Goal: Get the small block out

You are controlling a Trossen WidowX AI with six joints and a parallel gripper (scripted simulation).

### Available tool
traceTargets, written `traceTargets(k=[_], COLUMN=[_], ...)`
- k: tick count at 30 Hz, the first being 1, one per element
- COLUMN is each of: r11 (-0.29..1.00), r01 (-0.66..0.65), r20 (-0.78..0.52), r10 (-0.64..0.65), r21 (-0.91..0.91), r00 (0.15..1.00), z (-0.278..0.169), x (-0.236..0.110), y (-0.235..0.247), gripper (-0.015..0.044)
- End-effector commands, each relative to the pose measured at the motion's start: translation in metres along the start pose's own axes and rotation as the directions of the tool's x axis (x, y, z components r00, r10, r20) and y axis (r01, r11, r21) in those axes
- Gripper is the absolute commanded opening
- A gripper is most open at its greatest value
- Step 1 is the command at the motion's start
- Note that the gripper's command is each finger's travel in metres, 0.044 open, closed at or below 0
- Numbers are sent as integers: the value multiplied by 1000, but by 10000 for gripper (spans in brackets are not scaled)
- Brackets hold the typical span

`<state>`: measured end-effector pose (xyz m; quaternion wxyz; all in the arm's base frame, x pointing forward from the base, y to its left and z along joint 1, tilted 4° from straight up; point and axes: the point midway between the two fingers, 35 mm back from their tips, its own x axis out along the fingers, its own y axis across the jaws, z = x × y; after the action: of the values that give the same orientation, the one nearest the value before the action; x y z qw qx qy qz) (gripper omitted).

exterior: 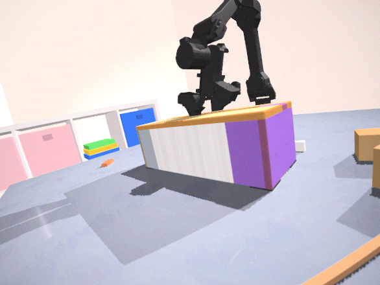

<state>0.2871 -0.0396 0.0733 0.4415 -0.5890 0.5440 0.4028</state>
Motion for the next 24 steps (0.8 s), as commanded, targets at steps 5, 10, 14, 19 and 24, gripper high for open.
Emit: traceTargets(k=[5,10,14,19,24], r11=[1000,1000,1000,1000,1000], r01=[-6,-6,-6,-6,-6], r20=[-2,-3,-4,-5,-6], r10=[6,6,6,6,6], r21=[-3,-3,-3,-3,-3], r00=[1000,1000,1000,1000,1000], z=[-21,-34,-44,-56,-69], x=[9,14,17,21,25], y=[2,2,2,2,2], gripper=[400,400,400,400,400])
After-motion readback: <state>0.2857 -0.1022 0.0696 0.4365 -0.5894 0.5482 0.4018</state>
